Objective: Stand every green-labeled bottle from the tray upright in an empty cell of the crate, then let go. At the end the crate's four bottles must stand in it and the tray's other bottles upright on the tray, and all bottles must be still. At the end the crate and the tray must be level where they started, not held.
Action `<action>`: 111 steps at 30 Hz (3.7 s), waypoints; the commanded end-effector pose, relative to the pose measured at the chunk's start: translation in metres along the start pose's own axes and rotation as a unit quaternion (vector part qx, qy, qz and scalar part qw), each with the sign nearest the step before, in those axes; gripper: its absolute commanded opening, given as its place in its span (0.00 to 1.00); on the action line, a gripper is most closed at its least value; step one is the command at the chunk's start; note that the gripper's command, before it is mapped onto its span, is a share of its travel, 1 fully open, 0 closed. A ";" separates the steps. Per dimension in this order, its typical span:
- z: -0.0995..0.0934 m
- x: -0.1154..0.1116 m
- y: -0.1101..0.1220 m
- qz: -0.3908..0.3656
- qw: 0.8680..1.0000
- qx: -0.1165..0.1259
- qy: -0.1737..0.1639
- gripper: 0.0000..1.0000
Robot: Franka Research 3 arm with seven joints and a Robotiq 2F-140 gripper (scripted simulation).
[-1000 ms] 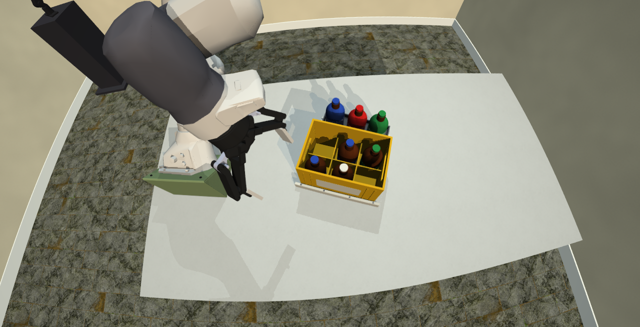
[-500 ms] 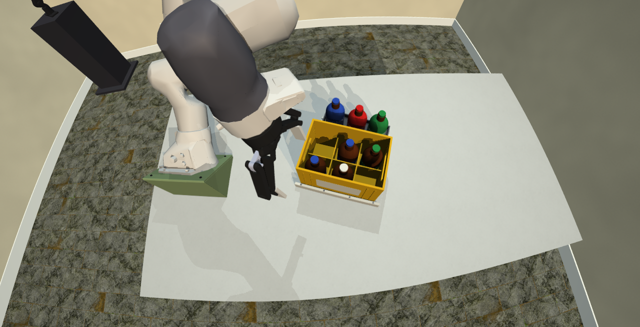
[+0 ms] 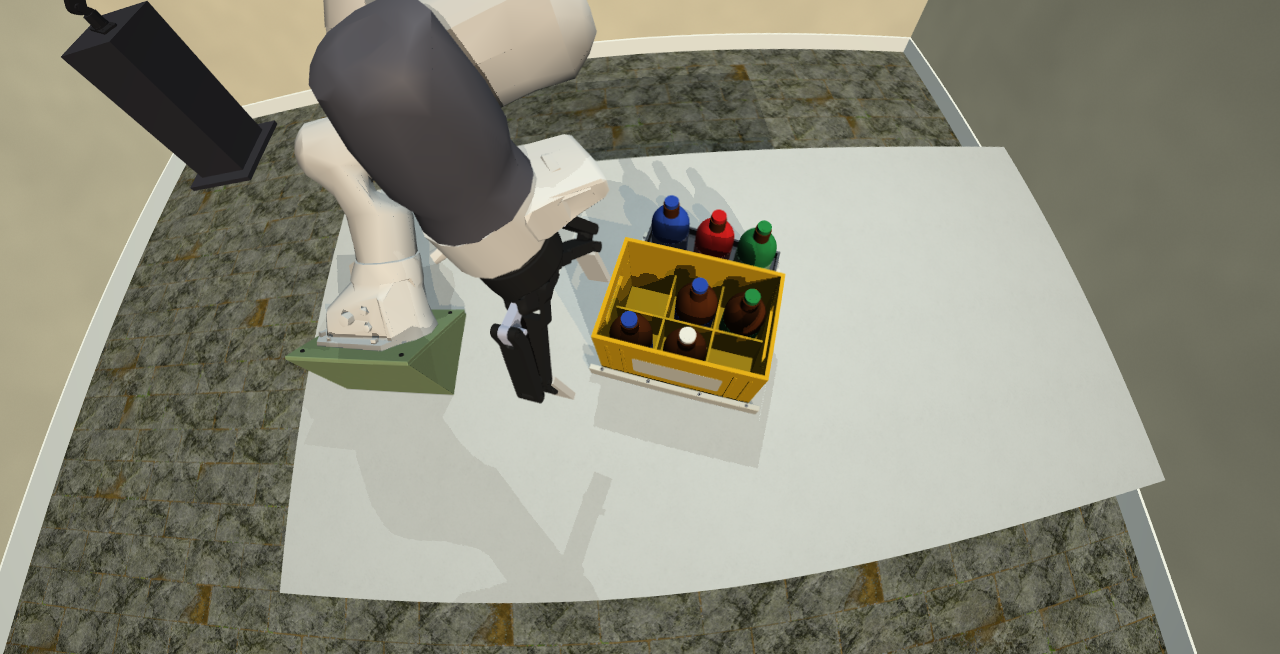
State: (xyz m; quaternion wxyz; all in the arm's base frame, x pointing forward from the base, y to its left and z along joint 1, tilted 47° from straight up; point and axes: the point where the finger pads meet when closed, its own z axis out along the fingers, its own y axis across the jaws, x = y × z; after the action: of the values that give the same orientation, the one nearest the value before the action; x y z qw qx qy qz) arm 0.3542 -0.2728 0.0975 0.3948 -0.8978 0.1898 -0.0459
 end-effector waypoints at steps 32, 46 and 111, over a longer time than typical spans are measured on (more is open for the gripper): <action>0.023 0.031 -0.019 -0.110 0.994 -0.004 -0.026 1.00; 0.047 0.057 -0.041 -0.200 0.979 -0.002 -0.046 1.00; 0.098 0.101 -0.092 -0.371 0.925 0.014 -0.077 0.00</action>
State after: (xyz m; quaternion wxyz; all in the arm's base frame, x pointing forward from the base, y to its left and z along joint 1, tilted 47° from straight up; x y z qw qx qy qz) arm 0.4981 -0.1859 0.0918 0.3772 -0.8994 -0.1845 -0.1216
